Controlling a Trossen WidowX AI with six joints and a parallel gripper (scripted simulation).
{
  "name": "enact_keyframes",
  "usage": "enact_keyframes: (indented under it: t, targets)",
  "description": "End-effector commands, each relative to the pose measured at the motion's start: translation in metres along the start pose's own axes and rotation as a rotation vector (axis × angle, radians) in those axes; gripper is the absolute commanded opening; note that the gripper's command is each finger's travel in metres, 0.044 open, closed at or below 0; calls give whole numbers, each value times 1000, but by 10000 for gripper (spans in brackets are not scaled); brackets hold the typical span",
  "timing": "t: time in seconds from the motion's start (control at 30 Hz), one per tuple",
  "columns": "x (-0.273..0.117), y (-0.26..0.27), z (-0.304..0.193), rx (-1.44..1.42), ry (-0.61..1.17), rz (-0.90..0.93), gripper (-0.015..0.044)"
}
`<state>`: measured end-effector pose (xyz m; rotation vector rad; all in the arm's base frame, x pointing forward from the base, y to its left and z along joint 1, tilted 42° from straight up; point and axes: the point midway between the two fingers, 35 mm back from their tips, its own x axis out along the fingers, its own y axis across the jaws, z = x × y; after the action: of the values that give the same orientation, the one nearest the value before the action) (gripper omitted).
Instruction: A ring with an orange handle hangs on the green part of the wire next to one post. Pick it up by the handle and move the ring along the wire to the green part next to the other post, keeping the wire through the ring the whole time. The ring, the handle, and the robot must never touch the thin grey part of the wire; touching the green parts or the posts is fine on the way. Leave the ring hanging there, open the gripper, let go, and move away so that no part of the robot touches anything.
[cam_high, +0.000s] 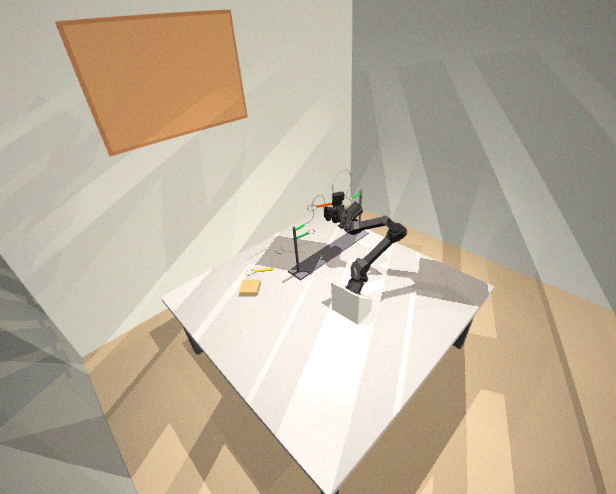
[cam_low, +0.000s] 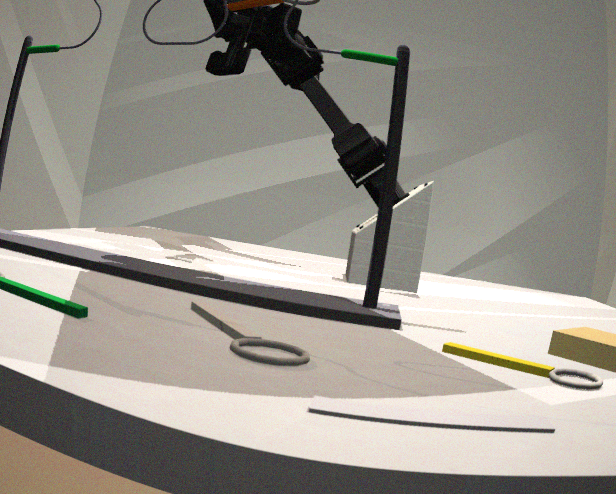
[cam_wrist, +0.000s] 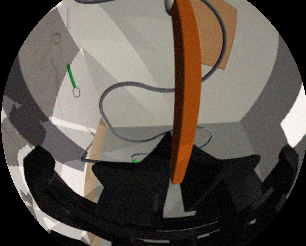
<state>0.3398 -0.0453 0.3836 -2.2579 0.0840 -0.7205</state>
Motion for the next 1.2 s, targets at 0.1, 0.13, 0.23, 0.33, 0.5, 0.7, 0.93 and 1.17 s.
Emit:
enact_keyframes:
  t: [0.1, 0.13, 0.23, 0.33, 0.5, 0.7, 0.93, 1.17]
  targets:
    - [1, -7, 1, -104, -15, -60, -150]
    - [1, -8, 1, -123, -17, -70, -150]
    - [1, -10, 1, -159, -22, -91, -150]
    - [1, -10, 1, -182, -24, -103, -150]
    - [1, -8, 0, -200, -26, -114, -150]
    - [2, 0, -3, -184, -23, -105, -150]
    - [1, 17, -6, -109, -13, -64, -150]
    - [0, 37, -8, -5, 1, -5, -150]
